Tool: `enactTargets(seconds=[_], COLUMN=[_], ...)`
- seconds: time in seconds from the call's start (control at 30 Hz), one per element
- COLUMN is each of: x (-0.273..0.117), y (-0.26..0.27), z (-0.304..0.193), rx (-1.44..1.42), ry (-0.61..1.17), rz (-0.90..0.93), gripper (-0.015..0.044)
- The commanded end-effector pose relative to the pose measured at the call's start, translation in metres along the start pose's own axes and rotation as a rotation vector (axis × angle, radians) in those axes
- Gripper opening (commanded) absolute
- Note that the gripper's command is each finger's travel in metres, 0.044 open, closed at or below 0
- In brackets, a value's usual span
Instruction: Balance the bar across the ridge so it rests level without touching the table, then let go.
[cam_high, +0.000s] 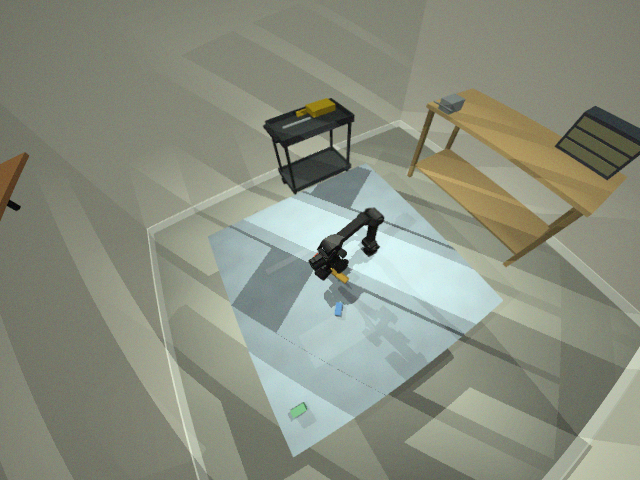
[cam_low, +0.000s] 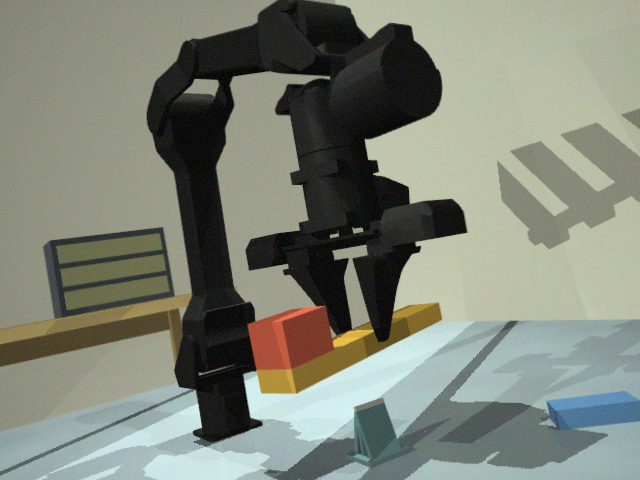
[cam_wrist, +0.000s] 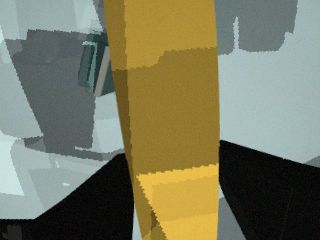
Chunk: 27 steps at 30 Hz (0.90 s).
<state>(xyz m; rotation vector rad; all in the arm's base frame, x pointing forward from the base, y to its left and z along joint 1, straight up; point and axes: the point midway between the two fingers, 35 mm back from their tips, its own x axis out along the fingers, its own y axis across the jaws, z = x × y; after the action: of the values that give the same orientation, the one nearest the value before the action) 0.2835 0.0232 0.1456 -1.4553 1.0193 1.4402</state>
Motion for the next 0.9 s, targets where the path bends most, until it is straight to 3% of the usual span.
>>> enactTargets(seconds=[0.0, 0.87], x=[-0.002, 0.001], y=[0.002, 0.047], z=[0.007, 0.045], rx=[-0.135, -1.146], ry=[0.007, 0.006], rz=[-0.01, -0.004], gripper=[0.0, 0.0])
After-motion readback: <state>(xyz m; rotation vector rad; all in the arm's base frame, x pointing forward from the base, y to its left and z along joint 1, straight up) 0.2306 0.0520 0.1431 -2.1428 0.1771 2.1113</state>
